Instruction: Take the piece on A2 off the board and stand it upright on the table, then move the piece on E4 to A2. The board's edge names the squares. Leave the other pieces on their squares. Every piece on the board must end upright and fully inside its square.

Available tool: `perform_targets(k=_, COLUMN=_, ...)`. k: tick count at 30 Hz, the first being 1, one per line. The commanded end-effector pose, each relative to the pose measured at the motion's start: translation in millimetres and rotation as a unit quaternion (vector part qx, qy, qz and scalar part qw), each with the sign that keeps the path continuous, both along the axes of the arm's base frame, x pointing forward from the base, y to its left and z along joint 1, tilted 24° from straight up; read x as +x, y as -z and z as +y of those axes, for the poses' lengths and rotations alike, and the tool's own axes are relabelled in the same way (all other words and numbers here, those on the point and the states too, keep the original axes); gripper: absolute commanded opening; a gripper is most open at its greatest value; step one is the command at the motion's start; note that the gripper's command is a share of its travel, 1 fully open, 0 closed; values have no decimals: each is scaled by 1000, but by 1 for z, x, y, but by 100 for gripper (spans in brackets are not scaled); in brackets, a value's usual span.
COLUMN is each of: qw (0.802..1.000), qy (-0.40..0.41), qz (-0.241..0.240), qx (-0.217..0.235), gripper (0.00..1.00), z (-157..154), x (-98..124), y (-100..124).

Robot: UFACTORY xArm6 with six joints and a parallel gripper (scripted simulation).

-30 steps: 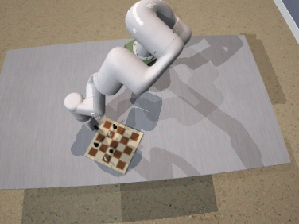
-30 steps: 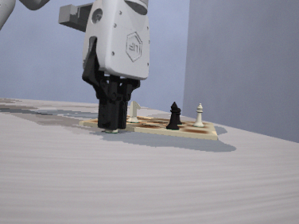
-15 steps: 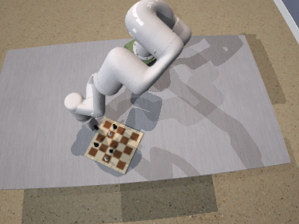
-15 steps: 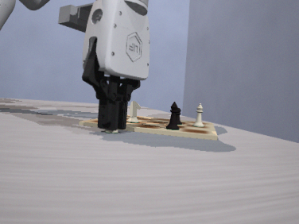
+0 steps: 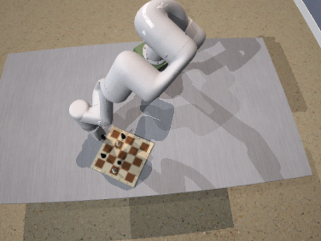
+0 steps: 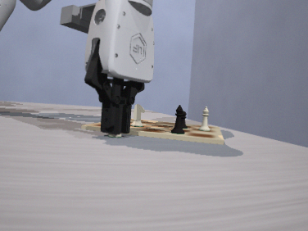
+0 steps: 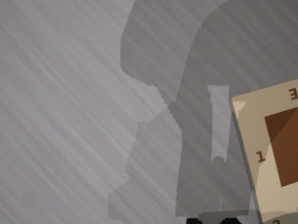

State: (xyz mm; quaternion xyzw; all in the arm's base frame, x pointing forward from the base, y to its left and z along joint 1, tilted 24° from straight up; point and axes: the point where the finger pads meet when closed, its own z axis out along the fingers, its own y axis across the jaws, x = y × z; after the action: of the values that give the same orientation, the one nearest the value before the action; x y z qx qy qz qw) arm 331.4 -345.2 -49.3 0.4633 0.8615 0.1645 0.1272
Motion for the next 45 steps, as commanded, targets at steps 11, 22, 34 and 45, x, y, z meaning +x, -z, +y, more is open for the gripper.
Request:
perform_targets(k=11, qw=1000, qy=0, qz=-1, qx=-1, gripper=14, z=-1, x=0, y=-1)
perform_targets(k=22, qw=1000, qy=0, qz=-1, qx=-1, gripper=35, z=-1, x=0, y=-1)
perform_targets(k=34, qw=1000, qy=0, qz=-1, qx=-1, gripper=35, z=-2, x=0, y=-2)
perform_targets(k=45, qw=1000, qy=0, qz=-1, qx=-1, gripper=35, z=-7, x=-12, y=-31)
